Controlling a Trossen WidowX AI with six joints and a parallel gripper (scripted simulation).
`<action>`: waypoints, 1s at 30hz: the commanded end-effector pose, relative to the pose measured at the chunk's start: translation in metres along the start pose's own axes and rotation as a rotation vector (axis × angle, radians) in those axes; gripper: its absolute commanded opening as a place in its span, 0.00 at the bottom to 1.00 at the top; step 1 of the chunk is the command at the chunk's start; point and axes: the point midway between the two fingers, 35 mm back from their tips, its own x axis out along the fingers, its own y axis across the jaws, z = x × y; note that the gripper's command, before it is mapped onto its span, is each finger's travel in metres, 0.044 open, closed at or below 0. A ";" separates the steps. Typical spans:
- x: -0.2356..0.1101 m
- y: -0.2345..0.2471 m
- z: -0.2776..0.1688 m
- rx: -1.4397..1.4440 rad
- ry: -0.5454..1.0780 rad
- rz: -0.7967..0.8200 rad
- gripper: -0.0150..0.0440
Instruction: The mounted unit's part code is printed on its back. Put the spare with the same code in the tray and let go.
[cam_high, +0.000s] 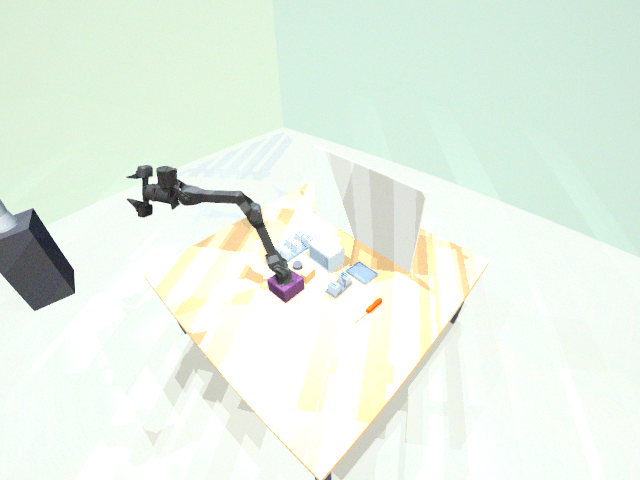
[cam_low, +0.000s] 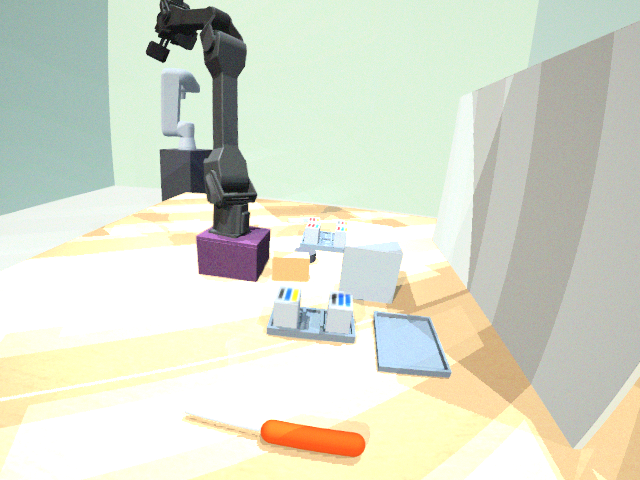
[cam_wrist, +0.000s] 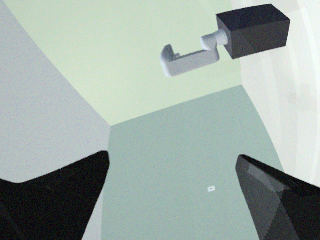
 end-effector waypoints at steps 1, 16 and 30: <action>0.000 0.000 0.000 0.000 0.000 0.000 0.98; 0.023 -0.003 0.148 -0.304 -0.271 -0.126 1.00; -0.045 0.013 0.391 -0.655 -0.678 -0.482 1.00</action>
